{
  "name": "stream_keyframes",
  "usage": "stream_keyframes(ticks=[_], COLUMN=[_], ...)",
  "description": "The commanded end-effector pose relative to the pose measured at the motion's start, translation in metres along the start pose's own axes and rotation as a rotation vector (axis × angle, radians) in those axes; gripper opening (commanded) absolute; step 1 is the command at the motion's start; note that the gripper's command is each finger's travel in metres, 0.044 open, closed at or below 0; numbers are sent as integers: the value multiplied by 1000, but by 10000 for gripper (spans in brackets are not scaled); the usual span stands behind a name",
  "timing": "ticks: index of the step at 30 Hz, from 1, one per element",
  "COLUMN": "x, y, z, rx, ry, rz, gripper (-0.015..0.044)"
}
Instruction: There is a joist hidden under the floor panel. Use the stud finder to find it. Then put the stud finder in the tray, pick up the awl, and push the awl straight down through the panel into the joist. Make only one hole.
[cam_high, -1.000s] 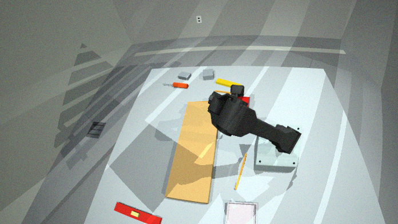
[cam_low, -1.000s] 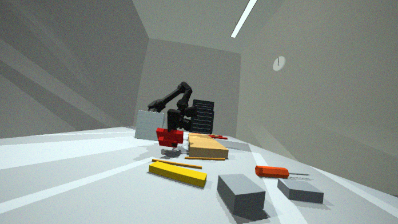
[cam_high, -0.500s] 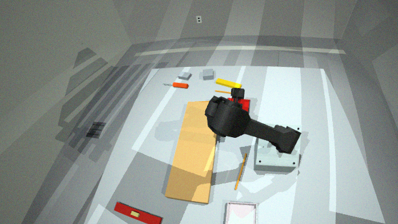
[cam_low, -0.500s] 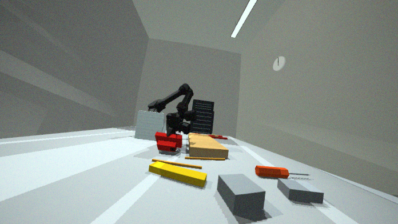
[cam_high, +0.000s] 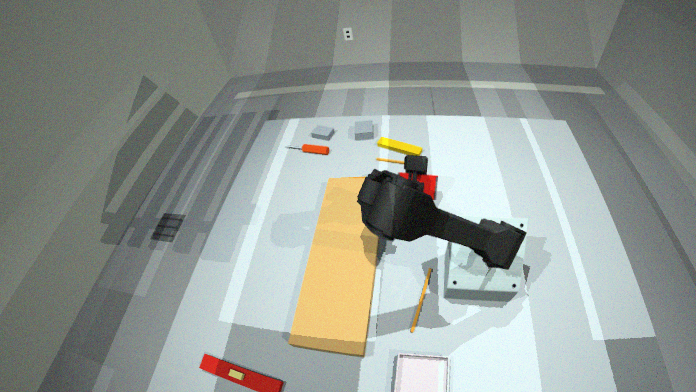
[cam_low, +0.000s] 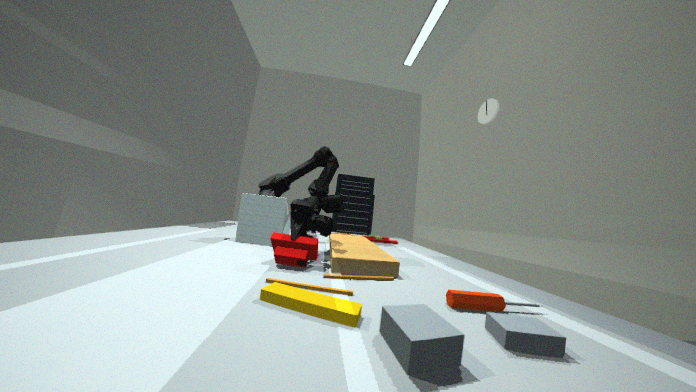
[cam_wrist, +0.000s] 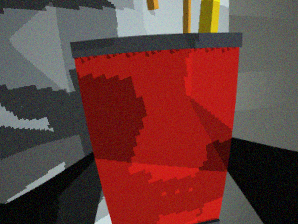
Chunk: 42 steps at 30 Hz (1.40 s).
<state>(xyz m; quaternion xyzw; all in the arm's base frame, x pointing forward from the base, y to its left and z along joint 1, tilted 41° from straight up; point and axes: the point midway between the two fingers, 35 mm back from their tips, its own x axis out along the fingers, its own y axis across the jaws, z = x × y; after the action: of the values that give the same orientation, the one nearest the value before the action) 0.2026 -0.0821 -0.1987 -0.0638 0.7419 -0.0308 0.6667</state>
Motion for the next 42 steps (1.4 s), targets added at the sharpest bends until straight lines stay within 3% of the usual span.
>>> stream_keyframes(ticks=[1,5,32,36,42], x=[0,0,-27,-49,-111], y=[0,0,-1,-12,-38], z=[0,0,1,4,-1], rx=[0,0,0,-1,-3], ry=[1,1,0,-2,-6], rz=[-2,-2,0,0,-2], gripper=[341,440,440,440,440])
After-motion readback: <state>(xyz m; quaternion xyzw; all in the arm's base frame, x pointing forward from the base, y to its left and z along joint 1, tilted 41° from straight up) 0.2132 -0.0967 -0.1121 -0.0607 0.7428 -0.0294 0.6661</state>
